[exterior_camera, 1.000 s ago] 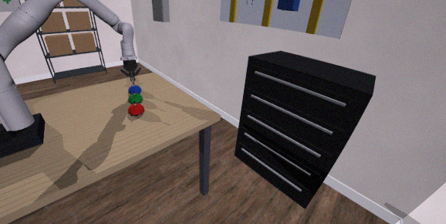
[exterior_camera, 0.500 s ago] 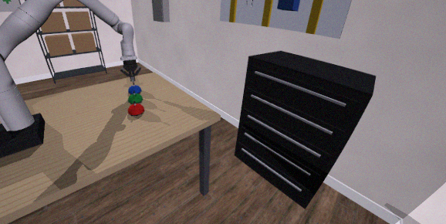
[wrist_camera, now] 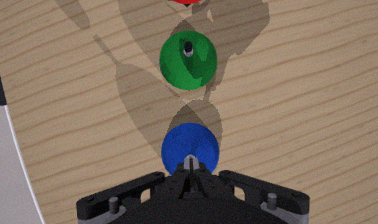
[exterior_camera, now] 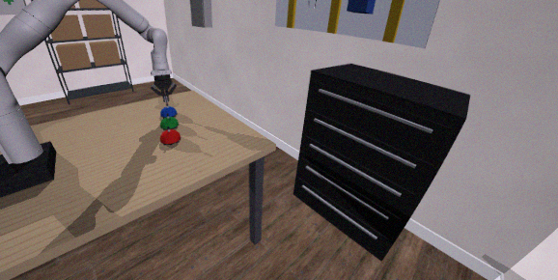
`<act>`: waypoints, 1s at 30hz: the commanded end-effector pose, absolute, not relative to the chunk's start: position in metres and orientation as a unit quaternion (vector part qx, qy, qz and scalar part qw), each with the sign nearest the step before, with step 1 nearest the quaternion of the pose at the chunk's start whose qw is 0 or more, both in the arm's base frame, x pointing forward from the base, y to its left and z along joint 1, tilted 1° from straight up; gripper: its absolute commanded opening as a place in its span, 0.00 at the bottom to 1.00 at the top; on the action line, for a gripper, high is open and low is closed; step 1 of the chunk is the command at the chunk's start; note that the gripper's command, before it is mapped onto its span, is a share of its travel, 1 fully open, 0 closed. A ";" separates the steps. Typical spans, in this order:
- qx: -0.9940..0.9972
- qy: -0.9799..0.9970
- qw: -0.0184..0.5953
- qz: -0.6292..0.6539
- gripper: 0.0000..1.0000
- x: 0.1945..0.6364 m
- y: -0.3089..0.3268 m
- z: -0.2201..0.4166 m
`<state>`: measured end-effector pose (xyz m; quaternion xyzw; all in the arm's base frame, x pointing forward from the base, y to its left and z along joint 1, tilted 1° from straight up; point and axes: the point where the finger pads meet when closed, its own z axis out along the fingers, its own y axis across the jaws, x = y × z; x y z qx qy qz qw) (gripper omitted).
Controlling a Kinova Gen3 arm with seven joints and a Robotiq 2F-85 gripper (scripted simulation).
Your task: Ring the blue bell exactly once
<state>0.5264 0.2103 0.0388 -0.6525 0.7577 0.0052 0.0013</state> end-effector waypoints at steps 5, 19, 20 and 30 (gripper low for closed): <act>-0.653 0.758 0.002 0.005 0.00 0.527 0.211 0.040; -0.653 0.758 0.002 0.005 0.00 0.527 0.211 0.030; -0.653 0.758 0.002 0.005 0.00 0.527 0.211 0.030; -0.653 0.758 0.002 0.005 0.00 0.527 0.211 0.030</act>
